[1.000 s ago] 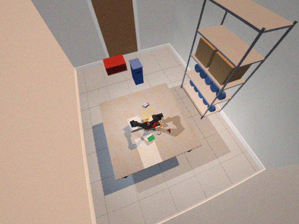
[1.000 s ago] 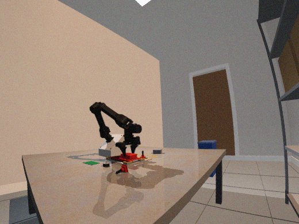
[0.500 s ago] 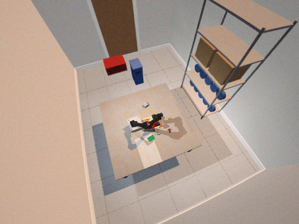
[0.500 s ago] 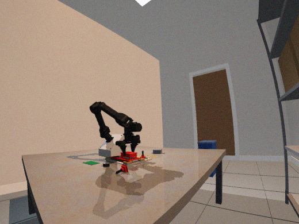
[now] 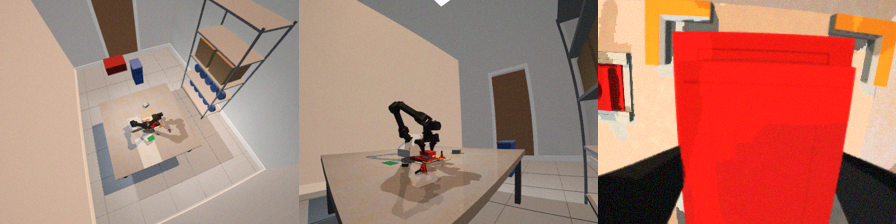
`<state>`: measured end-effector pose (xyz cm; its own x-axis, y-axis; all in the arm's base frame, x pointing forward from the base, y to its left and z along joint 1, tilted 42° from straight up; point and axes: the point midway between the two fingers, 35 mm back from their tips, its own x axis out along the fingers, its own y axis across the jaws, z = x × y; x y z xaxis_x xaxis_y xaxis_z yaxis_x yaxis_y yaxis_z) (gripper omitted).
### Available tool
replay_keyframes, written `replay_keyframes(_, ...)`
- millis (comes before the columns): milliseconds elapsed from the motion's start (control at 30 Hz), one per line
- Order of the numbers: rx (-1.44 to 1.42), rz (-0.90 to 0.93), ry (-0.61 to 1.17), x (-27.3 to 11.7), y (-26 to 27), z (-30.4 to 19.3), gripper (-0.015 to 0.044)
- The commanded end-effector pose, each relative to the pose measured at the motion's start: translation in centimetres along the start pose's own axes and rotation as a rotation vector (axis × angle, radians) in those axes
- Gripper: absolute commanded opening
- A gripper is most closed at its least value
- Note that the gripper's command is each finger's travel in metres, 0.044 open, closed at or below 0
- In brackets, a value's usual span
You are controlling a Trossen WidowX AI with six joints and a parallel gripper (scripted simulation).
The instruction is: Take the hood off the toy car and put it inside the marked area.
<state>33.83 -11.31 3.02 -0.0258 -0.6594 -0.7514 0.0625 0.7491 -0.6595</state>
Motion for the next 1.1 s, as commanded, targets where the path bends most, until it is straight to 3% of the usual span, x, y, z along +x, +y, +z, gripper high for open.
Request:
replay_keyframes(0,0.006,0.0,-0.004,-0.4,0.0,0.1,0.0)
replay_keyframes(600,-0.002,-0.003,-0.001,-4.3,0.1,0.1,0.0)
replay_keyframes(1067,-0.003,0.021,-0.006,-4.8,6.4,0.4,0.0)
